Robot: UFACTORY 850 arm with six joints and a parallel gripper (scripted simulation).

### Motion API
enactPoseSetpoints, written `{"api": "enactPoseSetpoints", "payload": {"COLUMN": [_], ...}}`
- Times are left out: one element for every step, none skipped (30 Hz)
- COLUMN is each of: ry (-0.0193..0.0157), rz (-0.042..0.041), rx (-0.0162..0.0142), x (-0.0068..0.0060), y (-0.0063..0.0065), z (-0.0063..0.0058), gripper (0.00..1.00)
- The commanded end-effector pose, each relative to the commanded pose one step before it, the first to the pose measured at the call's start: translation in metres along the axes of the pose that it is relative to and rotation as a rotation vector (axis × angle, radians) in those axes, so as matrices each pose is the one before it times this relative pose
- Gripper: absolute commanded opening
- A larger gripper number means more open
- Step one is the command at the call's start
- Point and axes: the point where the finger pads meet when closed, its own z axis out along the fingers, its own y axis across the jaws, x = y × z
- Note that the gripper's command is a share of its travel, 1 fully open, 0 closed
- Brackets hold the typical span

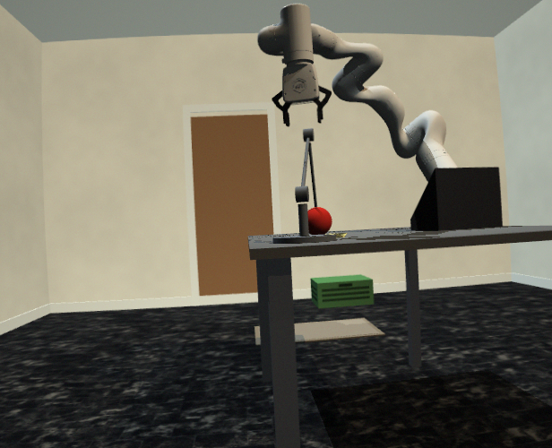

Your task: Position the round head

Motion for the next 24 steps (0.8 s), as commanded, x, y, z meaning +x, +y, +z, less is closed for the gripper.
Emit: {"api": "enactPoseSetpoints", "payload": {"ry": [-0.00133,0.0,0.0,0.0,0.0,0.0,0.0,0.0,0.0,0.0,-0.00009,-0.00009,-0.00009,-0.00009,-0.00009,-0.00009,-0.00009,-0.00009,-0.00009,-0.00009,-0.00009,-0.00009,-0.00009,-0.00009], "rz": [0.00077,0.0,0.0,0.0,0.0,0.0,0.0,0.0,0.0,0.0,0.0,0.0,0.0,0.0,0.0,0.0,0.0,0.0,0.0,0.0,0.0,0.0,0.0,0.0], "rx": [0.00094,-0.00001,-0.00001,-0.00001,-0.00001,-0.00001,-0.00001,-0.00001,0.0,0.0,0.00004,0.00004,0.00004,0.00004,0.00004,0.00004,0.00004,0.00004,0.00004,0.00004,0.00004,0.00004,0.00004,0.00004], "x": [0.00214,0.00051,0.00051,0.00051,0.00051,0.00051,0.00051,0.00051,0.0,0.0,0.00048,0.00048,0.00048,0.00048,0.00048,0.00047,0.00047,0.00047,0.00047,0.00047,0.00047,0.00047,0.00047,0.00047], "y": [-0.00044,0.0,0.0,0.0,0.0,0.0,0.0,0.0,0.0,0.0,0.00001,0.00001,0.00001,0.00001,0.00001,0.00001,0.00001,0.00001,0.00001,0.0,0.0,0.0,0.0,0.0], "z": [-0.01787,-0.00398,-0.00398,-0.00398,-0.00398,-0.00398,-0.00398,-0.00398,0.0,0.0,-0.00354,-0.00354,-0.00354,-0.00354,-0.00354,-0.00354,-0.00354,-0.00354,-0.00354,-0.00354,-0.00354,-0.00354,-0.00354,-0.00354], "gripper": [1.0,1.0,1.0,1.0,1.0,1.0,1.0,1.0,1.0,1.0,1.0,1.0,1.0,1.0,1.0,1.0,1.0,1.0,1.0,1.0,1.0,1.0,1.0,1.0]}}
